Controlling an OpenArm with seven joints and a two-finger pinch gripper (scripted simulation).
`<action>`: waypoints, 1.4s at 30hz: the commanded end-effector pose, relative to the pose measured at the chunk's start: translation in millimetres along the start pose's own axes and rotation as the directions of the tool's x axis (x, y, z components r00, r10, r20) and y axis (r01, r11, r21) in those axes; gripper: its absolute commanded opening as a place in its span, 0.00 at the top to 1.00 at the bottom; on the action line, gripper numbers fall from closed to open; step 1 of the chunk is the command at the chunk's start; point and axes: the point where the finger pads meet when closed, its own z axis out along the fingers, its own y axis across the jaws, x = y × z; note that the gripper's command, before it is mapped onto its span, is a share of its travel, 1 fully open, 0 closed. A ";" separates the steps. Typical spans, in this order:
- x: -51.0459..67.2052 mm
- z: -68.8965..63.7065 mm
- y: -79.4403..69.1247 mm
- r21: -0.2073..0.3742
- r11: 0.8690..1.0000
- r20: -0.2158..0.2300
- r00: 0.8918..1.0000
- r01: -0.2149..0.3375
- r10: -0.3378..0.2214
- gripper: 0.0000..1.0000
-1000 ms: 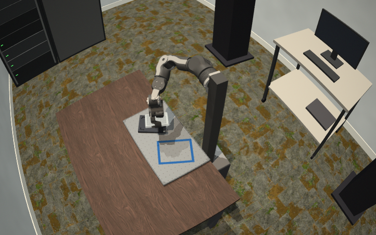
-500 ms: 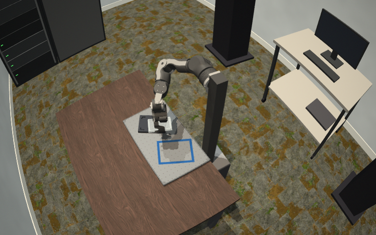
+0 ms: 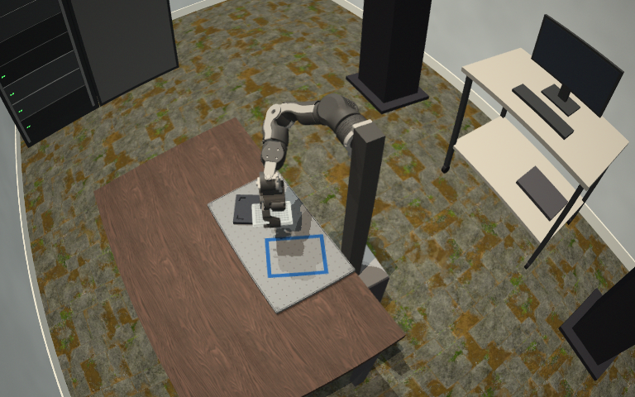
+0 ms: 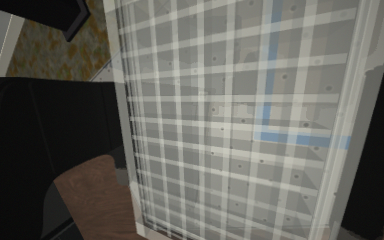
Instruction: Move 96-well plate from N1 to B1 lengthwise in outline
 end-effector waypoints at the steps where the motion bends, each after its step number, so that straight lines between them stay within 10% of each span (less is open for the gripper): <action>1: 6.8 0.6 7.2 0.013 1.000 0.002 1.000 -0.012 0.012 1.00; 14: 10.8 1.2 14.1 0.014 1.000 0.002 1.000 -0.013 0.012 1.00; 19: 30.9 3.6 49.8 0.014 1.000 0.001 1.000 -0.012 0.012 1.00; 31: 30.9 3.6 49.8 0.014 1.000 0.001 1.000 -0.012 0.012 1.00; 36: 51.7 6.5 84.8 0.014 1.000 0.001 1.000 -0.012 0.012 1.00; 42: 51.7 6.5 84.8 0.014 1.000 0.001 1.000 -0.012 0.012 1.00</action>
